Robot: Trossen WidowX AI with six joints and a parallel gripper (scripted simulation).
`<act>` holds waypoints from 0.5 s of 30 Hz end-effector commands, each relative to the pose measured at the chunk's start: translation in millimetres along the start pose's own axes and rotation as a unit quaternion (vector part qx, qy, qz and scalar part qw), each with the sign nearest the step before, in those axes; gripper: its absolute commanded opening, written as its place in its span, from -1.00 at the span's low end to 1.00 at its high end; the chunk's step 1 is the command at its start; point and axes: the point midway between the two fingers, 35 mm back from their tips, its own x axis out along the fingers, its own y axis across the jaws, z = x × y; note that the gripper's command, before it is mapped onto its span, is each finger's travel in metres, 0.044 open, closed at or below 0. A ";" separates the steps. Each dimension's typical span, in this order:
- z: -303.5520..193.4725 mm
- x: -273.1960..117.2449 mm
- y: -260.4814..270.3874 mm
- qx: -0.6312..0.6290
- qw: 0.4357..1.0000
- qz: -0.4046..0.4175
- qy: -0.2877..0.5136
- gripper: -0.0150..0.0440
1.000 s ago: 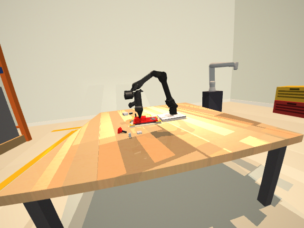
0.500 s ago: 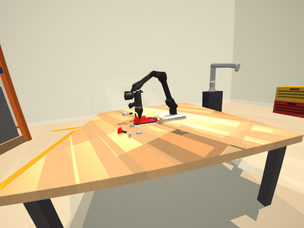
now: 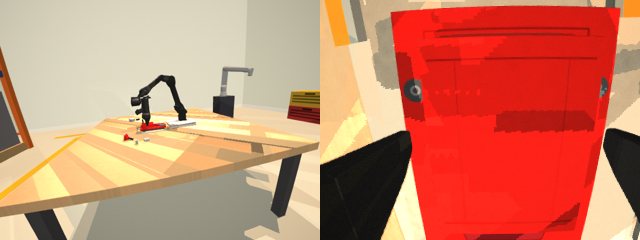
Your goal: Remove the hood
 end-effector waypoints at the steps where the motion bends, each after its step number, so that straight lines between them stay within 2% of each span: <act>1: -2.9 5.6 -0.4 -0.003 1.000 -0.001 0.006 1.00; 15: -3.1 10.7 -0.5 -0.003 1.000 -0.001 0.006 1.00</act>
